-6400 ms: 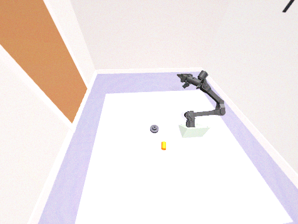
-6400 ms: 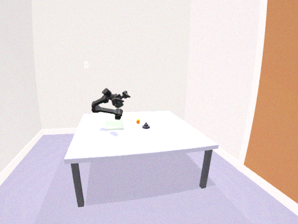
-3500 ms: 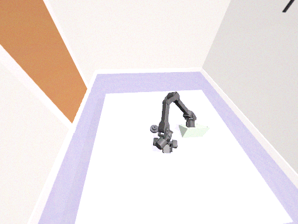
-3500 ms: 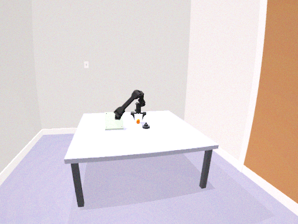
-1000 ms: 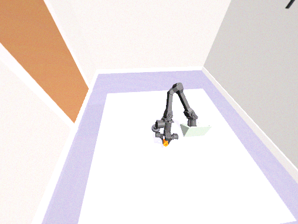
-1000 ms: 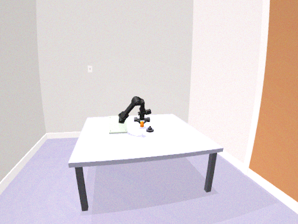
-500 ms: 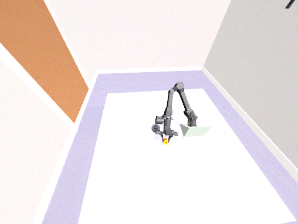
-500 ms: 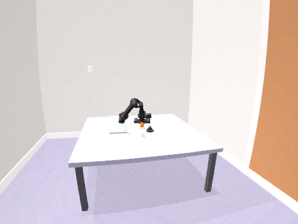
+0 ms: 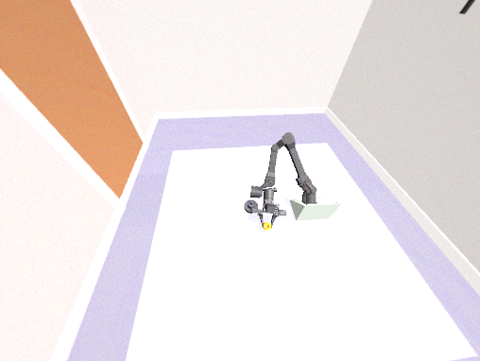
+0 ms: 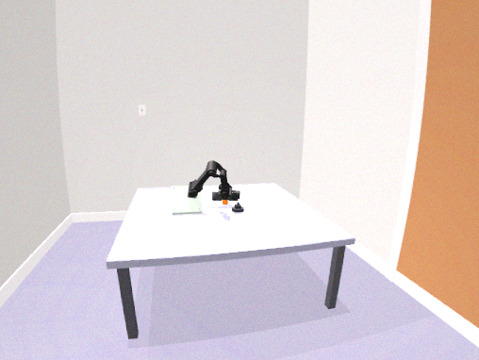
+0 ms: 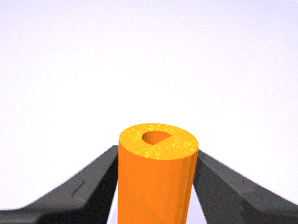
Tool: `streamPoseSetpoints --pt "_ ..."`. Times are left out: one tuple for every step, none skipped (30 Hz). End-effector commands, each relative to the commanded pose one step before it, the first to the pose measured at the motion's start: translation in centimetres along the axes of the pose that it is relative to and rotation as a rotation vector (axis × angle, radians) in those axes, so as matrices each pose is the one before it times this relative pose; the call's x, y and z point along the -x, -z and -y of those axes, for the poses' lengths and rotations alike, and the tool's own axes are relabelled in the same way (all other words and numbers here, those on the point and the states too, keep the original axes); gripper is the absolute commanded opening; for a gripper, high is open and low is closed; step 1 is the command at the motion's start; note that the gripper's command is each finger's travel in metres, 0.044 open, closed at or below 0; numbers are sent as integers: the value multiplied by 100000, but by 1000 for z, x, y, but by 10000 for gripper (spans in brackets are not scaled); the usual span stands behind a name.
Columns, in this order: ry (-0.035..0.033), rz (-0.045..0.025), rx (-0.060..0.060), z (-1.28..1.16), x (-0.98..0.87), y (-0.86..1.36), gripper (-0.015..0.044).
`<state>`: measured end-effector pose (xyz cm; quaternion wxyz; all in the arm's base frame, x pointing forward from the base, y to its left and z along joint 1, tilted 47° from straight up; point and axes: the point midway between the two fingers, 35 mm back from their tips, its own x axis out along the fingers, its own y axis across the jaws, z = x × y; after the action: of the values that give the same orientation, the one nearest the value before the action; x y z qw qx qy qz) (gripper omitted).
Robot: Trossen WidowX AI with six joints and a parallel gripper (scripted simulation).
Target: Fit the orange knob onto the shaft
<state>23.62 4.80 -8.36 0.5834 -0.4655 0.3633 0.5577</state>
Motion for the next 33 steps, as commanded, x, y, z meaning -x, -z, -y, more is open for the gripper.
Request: streamPoseSetpoints --pt "-196 5828 162 -20 244 278 180" --pt "12 -848 0 3 -21 -36 180" --pt "38 -1072 -1 5 5 -40 180" --pt "79 -1346 -5 9 65 -36 180" --pt "29 -404 -2 3 79 7 180" --pt "5 -64 0 0 48 12 180" --pt "2 -32 0 0 56 17 180" --pt "1 -21 0 0 65 21 180" --pt "-307 567 150 -71 -230 -43 206" --pt "0 0 0 0 0 0 232" --pt "0 0 0 0 0 0 259" --pt "0 0 0 0 0 0 260" --pt "0 0 0 0 0 0 260" --pt "0 0 0 0 0 0 260" --pt "0 0 0 0 0 0 260" --pt "0 0 0 0 0 0 260" --pt "0 0 0 0 0 0 260" --pt "0 0 0 0 0 0 260" --pt "0 0 0 0 0 0 260" --pt "0 0 0 0 0 0 260" --pt "0 0 0 0 0 0 260" --pt "0 0 0 0 0 0 260" --pt "0 0 0 0 0 0 260" --pt "0 0 0 0 0 0 260" --pt "0 0 0 0 0 0 260" --pt "0 0 0 0 0 0 260" --pt "0 0 0 0 0 0 260" --pt "0 0 0 0 0 0 260" --pt "0 0 0 0 0 0 260" --pt "0 0 0 0 0 0 260" --pt "0 0 0 0 0 0 260" --pt "0 0 0 0 0 0 260" --pt "0 0 0 0 0 0 260"
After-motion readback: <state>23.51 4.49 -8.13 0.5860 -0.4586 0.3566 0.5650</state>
